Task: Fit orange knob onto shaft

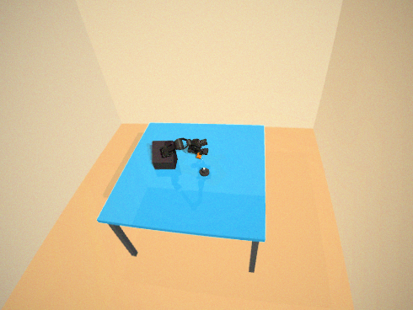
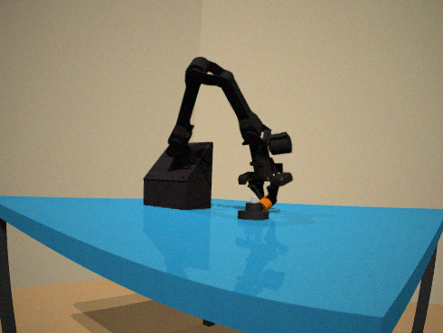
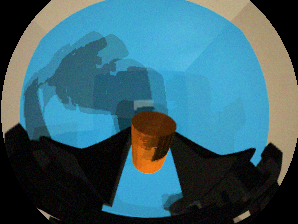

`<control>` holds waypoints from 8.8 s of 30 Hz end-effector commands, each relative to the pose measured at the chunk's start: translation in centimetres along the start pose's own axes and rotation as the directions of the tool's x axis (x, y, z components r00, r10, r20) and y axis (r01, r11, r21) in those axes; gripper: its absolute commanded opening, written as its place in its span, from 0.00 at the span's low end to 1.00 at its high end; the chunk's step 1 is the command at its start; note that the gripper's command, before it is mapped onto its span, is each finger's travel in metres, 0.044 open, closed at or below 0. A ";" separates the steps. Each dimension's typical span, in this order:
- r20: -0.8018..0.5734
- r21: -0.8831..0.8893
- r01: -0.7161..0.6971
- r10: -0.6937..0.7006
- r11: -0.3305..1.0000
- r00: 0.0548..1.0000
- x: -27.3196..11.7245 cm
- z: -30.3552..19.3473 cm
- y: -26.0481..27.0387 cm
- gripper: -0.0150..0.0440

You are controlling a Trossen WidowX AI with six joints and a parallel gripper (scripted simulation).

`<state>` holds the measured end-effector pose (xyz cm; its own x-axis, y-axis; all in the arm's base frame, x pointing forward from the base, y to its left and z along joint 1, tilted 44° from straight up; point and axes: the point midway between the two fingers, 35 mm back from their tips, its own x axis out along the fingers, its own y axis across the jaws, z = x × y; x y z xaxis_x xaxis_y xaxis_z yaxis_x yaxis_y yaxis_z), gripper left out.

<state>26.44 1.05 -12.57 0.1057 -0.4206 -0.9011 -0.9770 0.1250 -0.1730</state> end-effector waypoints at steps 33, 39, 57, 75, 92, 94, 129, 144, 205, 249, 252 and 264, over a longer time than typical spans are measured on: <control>0.570 -0.007 -0.002 0.005 1.000 0.821 -1.2 -3.9 0.2 0.56; 0.629 -0.008 -0.002 0.007 1.000 0.778 -1.1 -4.4 0.3 0.56; 0.607 -0.007 -0.008 0.010 1.000 0.794 -1.4 -4.7 0.4 0.69; 0.607 -0.007 -0.008 0.010 1.000 0.794 -1.4 -4.7 0.4 0.69; 0.607 -0.007 -0.008 0.010 1.000 0.794 -1.4 -4.7 0.4 1.00; 0.607 -0.007 -0.008 0.010 1.000 0.795 -1.6 -4.7 0.3 1.00; -0.326 0.014 0.010 -0.004 1.000 0.945 -11.0 -1.4 0.2 1.00; -0.328 0.014 0.010 -0.005 1.000 0.945 -6.3 -3.1 0.2 1.00; -0.331 0.014 0.011 -0.006 1.000 0.944 -0.1 -5.3 0.2 0.41; -0.312 -0.106 0.317 -0.334 0.943 0.889 -15.3 2.0 0.0 0.25; -0.304 -0.126 0.373 -0.393 0.919 0.868 -15.8 2.4 0.1 0.25; -0.261 -0.198 0.578 -0.611 0.791 0.747 -17.8 4.2 0.4 0.25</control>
<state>24.90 11.70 1.29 0.5763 -0.6471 -0.4990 -0.7907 -0.2874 -0.5405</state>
